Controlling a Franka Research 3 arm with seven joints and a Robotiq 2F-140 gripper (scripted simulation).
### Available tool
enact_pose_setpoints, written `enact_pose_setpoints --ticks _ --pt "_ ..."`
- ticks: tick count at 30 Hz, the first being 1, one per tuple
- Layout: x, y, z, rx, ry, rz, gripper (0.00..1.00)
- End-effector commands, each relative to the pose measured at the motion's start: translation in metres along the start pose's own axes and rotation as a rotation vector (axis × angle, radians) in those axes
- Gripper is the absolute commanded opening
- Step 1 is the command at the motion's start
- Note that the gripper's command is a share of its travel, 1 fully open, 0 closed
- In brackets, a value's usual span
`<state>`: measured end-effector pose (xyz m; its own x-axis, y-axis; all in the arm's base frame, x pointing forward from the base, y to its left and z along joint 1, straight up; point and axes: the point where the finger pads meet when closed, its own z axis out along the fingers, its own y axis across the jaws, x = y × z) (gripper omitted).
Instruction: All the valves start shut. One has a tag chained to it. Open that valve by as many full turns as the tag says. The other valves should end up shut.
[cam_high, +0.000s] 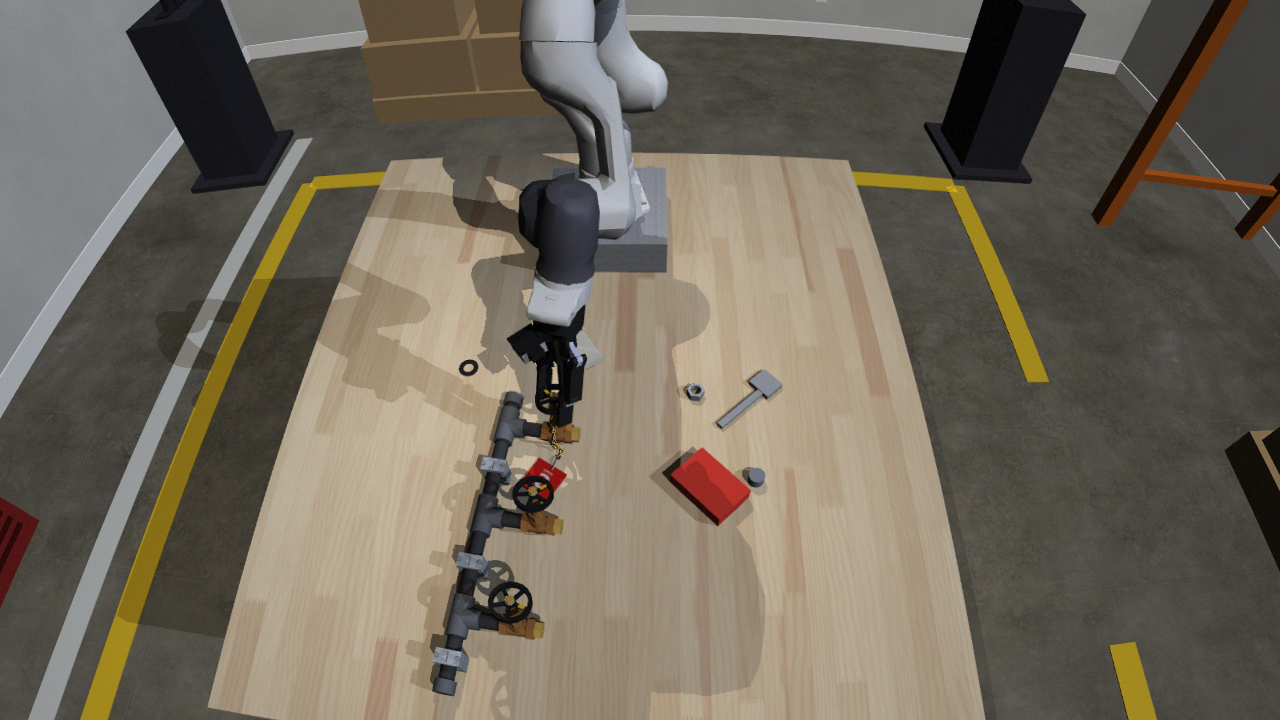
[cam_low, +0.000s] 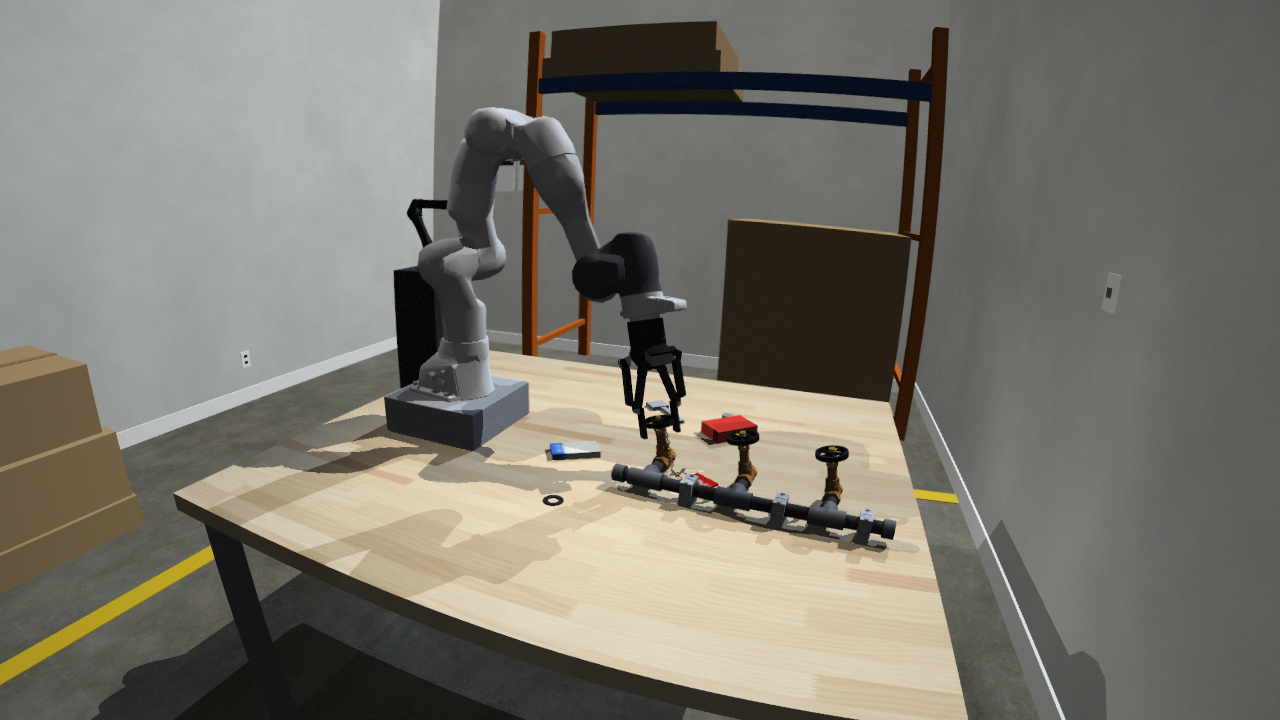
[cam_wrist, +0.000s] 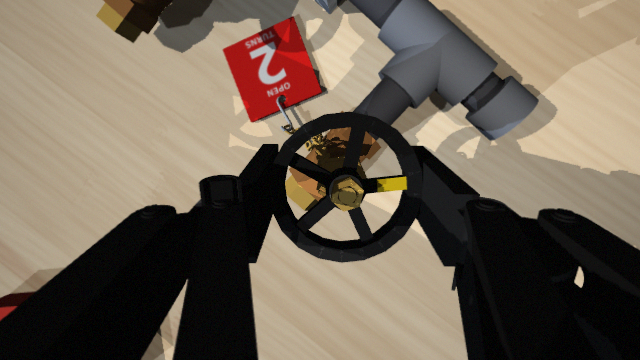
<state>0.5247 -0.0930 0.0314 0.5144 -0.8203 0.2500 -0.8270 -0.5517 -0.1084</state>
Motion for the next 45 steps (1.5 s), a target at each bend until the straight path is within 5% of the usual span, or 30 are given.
enact_pose_setpoints --ticks 1,25,45 --pt "0.0006 0.0001 0.0008 0.023 -0.025 -0.277 0.10" --pt "0.0006 0.0001 0.0008 0.077 0.039 -0.983 0.10" --pt "0.0006 0.0001 0.0008 0.109 0.014 -1.458 0.10"
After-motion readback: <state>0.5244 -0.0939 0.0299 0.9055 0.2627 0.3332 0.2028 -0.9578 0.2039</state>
